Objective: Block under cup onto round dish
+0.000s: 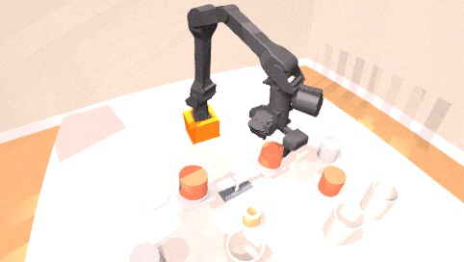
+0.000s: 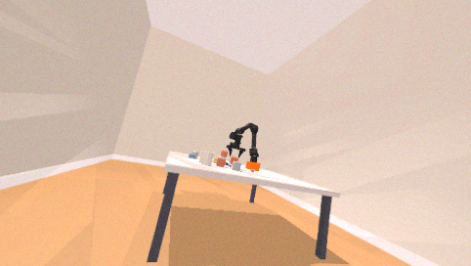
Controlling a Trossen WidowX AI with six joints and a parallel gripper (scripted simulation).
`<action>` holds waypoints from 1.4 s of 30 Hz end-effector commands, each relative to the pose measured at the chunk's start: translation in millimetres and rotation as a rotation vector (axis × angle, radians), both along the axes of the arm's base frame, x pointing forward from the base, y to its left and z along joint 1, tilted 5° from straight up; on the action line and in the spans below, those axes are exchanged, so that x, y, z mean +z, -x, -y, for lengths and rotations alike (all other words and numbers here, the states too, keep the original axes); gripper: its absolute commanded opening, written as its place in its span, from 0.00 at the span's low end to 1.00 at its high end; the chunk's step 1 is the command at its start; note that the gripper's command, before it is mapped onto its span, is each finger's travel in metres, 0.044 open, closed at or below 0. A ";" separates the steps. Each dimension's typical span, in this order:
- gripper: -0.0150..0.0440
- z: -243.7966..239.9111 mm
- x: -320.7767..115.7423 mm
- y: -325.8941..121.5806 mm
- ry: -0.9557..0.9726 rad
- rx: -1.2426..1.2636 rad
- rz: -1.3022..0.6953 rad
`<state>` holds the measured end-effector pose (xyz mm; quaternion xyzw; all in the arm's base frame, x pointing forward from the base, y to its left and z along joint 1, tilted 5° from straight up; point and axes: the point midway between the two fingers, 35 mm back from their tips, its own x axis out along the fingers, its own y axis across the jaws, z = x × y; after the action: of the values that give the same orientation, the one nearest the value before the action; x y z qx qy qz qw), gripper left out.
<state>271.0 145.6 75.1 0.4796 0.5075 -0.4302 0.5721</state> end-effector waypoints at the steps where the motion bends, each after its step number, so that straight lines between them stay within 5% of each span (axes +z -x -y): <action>1: 1.00 1.9 -9.0 1.5 0.008 -0.001 -0.008; 28: 1.00 3.5 -49.7 -1.1 0.009 -0.001 -0.009; 42: 0.84 3.5 -49.7 -1.1 0.009 -0.001 -0.009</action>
<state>273.2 143.2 26.8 0.4782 0.5074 -0.4340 0.5706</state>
